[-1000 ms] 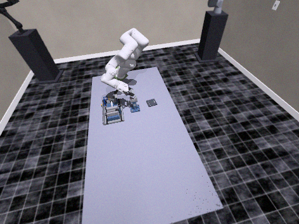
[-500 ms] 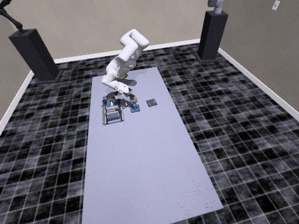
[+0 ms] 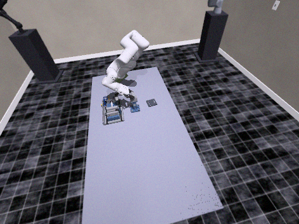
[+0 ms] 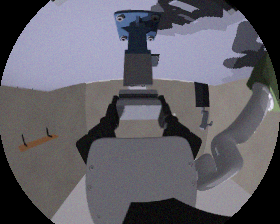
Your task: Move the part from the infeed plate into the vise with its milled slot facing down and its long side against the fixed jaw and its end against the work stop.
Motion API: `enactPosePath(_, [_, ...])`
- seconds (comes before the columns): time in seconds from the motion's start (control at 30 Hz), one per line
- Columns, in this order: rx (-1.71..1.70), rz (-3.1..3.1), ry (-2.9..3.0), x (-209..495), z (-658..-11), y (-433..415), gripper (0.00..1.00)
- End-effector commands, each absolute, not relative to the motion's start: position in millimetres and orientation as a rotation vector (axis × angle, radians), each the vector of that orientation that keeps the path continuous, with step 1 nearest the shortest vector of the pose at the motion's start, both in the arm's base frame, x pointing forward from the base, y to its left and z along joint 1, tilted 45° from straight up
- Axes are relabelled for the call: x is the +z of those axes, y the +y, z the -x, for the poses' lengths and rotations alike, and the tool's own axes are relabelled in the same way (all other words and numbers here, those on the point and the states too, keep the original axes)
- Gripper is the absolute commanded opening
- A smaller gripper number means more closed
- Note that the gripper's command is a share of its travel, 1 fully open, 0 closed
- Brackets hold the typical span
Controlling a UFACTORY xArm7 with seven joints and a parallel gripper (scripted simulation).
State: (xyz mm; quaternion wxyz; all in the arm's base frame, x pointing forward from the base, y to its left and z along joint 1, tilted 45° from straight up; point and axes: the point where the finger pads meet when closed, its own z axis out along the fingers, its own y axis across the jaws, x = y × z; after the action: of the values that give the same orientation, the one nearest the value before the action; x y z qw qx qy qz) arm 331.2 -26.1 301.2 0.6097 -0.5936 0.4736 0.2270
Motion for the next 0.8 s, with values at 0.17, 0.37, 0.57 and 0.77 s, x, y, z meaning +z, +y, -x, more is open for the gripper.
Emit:
enactPosePath(0.17, [0.520, 1.370, 1.093, 297, -335, -24, 0.00])
enactPosePath(0.37, [0.520, 1.370, 1.093, 293, -338, -22, 0.00])
enactPosePath(0.57, [0.520, 1.370, 1.094, 291, -340, -20, 0.00])
enactPosePath(0.77, [0.520, 1.370, 1.094, 288, -342, -19, 0.00])
